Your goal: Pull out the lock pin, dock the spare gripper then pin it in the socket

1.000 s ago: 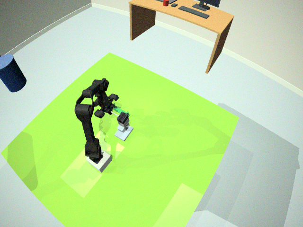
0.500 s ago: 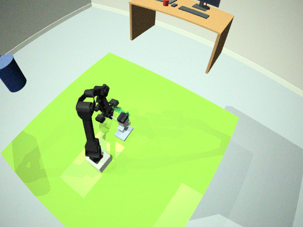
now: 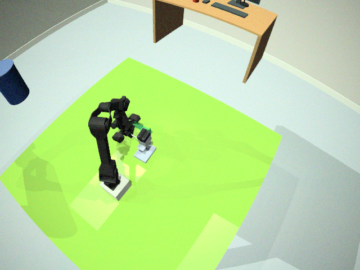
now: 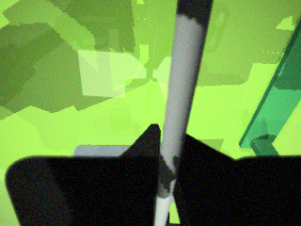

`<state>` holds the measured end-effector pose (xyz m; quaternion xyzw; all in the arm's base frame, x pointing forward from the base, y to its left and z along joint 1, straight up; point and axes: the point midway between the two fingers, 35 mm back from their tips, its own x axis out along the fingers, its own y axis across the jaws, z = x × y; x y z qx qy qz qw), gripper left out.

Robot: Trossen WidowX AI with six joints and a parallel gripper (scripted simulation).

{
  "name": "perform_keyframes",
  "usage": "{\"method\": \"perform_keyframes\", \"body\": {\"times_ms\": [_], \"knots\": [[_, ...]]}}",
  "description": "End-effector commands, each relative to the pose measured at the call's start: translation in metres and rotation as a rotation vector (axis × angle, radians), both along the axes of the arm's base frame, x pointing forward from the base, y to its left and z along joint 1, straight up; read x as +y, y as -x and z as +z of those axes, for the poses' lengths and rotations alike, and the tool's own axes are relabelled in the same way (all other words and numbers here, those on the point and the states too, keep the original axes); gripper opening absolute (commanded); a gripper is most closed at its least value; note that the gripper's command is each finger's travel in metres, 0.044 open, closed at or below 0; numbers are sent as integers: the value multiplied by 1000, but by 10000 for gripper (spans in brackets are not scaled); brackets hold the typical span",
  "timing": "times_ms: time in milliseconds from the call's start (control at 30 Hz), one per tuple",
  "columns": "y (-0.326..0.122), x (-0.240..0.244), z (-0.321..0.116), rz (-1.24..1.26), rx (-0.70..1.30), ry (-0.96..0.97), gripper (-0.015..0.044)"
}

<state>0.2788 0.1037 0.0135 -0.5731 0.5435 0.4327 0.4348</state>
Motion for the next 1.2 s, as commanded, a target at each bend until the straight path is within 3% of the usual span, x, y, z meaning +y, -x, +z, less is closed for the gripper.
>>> {"method": "perform_keyframes", "body": {"times_ms": [0,1167], "knots": [[0,-3,0,4,0,0,0],[-2,-25,0,5,-2,-1,0]]}}
